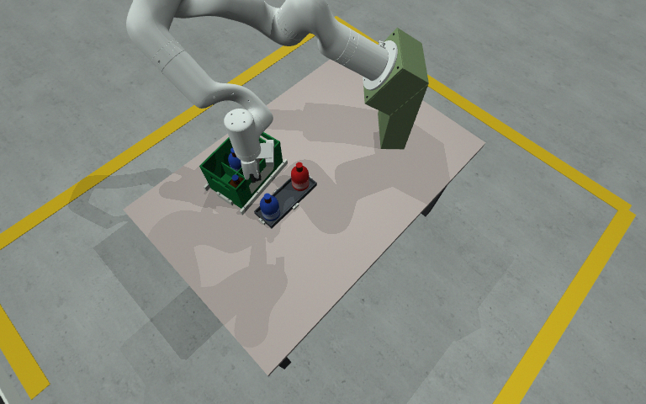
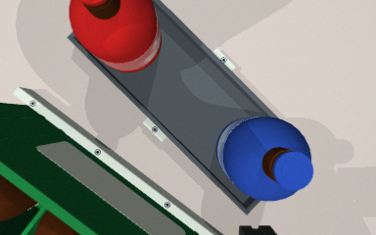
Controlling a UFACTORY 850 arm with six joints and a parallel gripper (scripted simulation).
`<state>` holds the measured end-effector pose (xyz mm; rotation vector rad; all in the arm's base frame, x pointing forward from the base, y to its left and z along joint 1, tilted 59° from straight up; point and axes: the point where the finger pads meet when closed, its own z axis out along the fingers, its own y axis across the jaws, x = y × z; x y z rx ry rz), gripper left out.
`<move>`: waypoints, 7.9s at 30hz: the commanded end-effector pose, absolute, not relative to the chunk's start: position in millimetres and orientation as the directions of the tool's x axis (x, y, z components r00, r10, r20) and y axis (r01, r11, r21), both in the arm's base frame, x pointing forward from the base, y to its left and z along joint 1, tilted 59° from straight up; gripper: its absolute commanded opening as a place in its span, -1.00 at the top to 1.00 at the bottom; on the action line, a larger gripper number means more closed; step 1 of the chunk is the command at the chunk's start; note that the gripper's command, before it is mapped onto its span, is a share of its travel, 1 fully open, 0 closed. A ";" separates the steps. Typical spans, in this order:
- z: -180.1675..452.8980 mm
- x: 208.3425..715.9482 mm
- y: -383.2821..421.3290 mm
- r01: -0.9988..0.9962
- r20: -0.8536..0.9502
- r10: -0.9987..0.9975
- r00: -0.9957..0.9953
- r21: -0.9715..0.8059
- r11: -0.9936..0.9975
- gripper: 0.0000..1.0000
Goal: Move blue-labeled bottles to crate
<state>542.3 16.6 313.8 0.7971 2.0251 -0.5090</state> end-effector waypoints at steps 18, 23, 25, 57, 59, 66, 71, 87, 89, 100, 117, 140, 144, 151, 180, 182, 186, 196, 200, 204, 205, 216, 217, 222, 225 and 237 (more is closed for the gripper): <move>287.0 552.4 55.1 0.702 -0.854 0.332 -0.402 -0.055 0.710 -0.31; 287.0 552.4 55.1 0.702 -0.854 0.332 -0.402 -0.055 0.710 -0.31; 287.0 552.4 55.1 0.702 -0.854 0.332 -0.402 -0.055 0.710 -0.31; 283.0 557.0 50.3 0.702 -0.854 0.332 -0.402 -0.055 0.710 -0.31; 281.9 558.3 49.0 0.702 -0.854 0.332 -0.402 -0.055 0.710 -0.31; 278.6 562.1 45.0 0.702 -0.854 0.332 -0.402 -0.055 0.710 -0.31; 274.9 566.3 40.6 0.702 -0.854 0.332 -0.402 -0.055 0.710 -0.31; 265.7 576.9 29.7 0.702 -0.854 0.332 -0.402 -0.055 0.710 -0.31; 264.9 577.9 28.6 0.702 -0.854 0.332 -0.402 -0.055 0.710 -0.31; 262.9 580.3 26.2 0.702 -0.854 0.332 -0.402 -0.055 0.710 -0.31; 262.8 580.4 26.1 0.702 -0.854 0.332 -0.402 -0.055 0.710 -0.31; 258.9 584.8 21.4 0.702 -0.854 0.332 -0.402 -0.055 0.710 -0.31; 256.7 587.3 18.8 0.702 -0.854 0.332 -0.402 -0.055 0.710 -0.31; 253.5 590.9 15.0 0.702 -0.854 0.332 -0.402 -0.055 0.710 -0.31; 241.5 604.5 0.6 0.702 -0.854 0.332 -0.402 -0.055 0.710 -0.31; 241.3 604.7 0.4 0.702 -0.854 0.332 -0.402 -0.055 0.710 -0.31; 241.2 604.8 0.2 0.702 -0.854 0.332 -0.402 -0.055 0.710 -0.31; 241.2 604.8 0.2 0.702 -0.854 0.332 -0.402 -0.055 0.710 -0.31; 241.2 604.8 0.2 0.702 -0.854 0.332 -0.402 -0.055 0.710 1.00; 241.2 604.8 0.2 0.702 -0.854 0.332 -0.402 -0.055 0.710 1.00; 241.2 604.8 0.2 0.702 -0.854 0.332 -0.402 -0.055 0.710 1.00; 241.2 604.8 0.2 0.702 -0.854 0.332 -0.402 -0.055 0.710 1.00; 241.2 604.8 0.2 0.702 -0.854 0.332 -0.402 -0.055 0.710 1.00; 241.2 604.8 0.2 0.702 -0.854 0.332 -0.402 -0.055 0.710 1.00; 241.2 604.8 0.2 0.702 -0.854 0.332 -0.402 -0.055 0.710 1.00; 241.2 604.8 0.2 0.702 -0.854 0.332 -0.402 -0.055 0.710 1.00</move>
